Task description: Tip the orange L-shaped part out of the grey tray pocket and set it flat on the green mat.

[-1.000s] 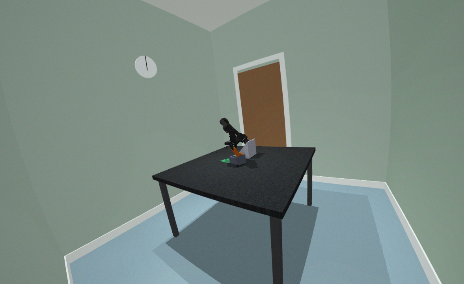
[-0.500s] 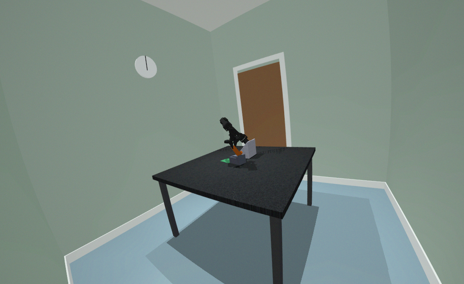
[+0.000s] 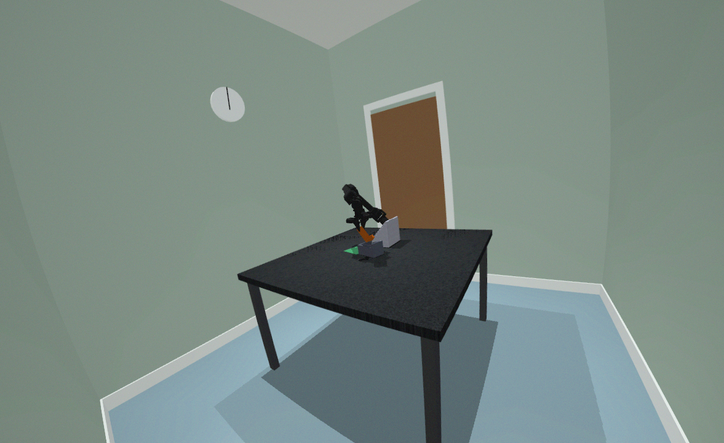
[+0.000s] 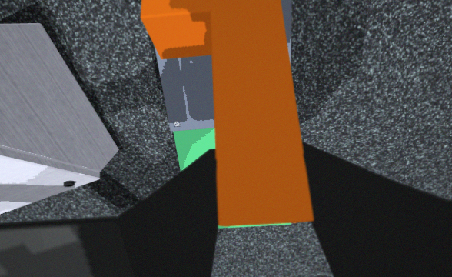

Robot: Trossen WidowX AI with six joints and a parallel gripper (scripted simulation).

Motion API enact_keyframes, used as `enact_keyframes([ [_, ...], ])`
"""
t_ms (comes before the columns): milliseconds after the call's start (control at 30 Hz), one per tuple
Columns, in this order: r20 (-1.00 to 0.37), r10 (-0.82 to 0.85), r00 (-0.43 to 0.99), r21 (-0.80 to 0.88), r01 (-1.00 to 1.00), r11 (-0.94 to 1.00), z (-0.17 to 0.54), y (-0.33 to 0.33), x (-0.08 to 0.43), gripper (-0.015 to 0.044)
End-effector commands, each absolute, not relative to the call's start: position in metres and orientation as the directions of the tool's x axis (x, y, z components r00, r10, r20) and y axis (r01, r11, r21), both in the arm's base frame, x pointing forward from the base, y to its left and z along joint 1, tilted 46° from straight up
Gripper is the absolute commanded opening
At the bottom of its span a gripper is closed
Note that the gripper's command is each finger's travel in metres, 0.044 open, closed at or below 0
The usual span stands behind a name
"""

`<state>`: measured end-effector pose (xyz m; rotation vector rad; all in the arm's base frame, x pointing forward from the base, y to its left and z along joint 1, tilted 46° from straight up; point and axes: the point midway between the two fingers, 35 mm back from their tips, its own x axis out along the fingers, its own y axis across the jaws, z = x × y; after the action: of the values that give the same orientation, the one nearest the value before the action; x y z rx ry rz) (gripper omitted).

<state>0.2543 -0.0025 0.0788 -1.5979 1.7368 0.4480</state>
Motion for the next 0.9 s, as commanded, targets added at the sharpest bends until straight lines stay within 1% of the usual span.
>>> enact_keyframes([
  [0,-0.700,-0.714,0.030,-0.213,-0.963,0.168,0.092,-0.017,0.247,0.0000],
  [867,-0.697,-0.716,0.029,-0.212,-0.963,0.168,0.158,-0.083,0.210,0.0000],
])
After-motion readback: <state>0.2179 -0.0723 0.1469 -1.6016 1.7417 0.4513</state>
